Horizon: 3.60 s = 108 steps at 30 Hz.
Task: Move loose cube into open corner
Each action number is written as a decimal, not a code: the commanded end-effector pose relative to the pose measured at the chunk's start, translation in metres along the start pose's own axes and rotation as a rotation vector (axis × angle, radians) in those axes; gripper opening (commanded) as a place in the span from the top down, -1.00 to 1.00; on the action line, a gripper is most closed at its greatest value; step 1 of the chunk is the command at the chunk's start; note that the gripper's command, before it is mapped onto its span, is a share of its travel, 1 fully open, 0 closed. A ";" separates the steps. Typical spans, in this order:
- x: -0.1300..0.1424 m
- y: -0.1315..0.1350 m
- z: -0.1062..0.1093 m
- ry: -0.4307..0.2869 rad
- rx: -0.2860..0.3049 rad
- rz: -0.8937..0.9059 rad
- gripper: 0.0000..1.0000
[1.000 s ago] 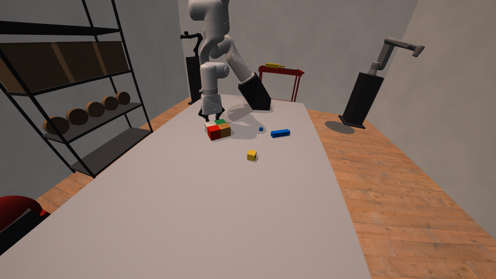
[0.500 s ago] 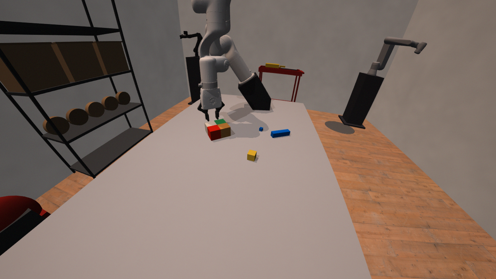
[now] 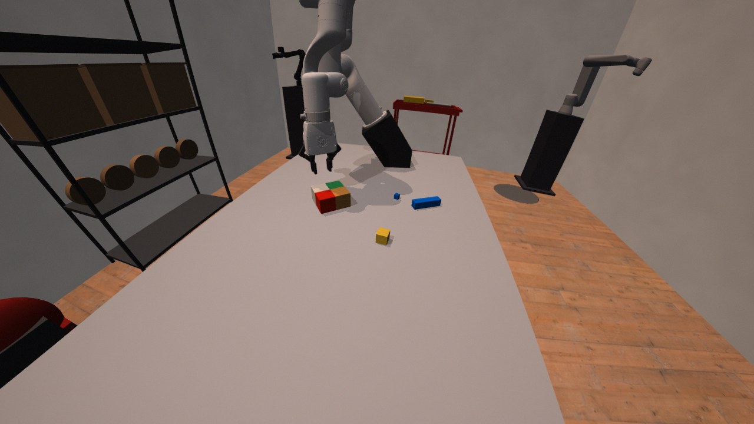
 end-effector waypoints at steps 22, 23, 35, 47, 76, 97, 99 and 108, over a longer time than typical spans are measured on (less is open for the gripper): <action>0.000 0.000 0.027 -0.001 -0.001 0.000 0.02; 0.000 0.000 0.027 -0.001 -0.001 0.000 0.02; 0.001 -0.001 0.026 -0.001 -0.001 0.008 0.05; 0.054 -0.029 0.023 -0.007 0.019 0.741 0.05; 0.077 -0.074 0.027 0.000 -0.004 1.570 0.05; 0.077 -0.074 -0.009 0.001 -0.002 1.571 0.05; 0.077 -0.074 -0.012 0.001 -0.002 1.571 0.05; 0.078 -0.074 -0.037 0.001 -0.002 1.571 0.05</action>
Point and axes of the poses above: the point where the finger pads meet when closed, its own z axis back along the fingers, its own y axis across the jaws, x = y × z, the point moved 1 cm from there along z, back along the fingers, and after that the axes turned 2 degrees about -z, right-handed, at the moved point
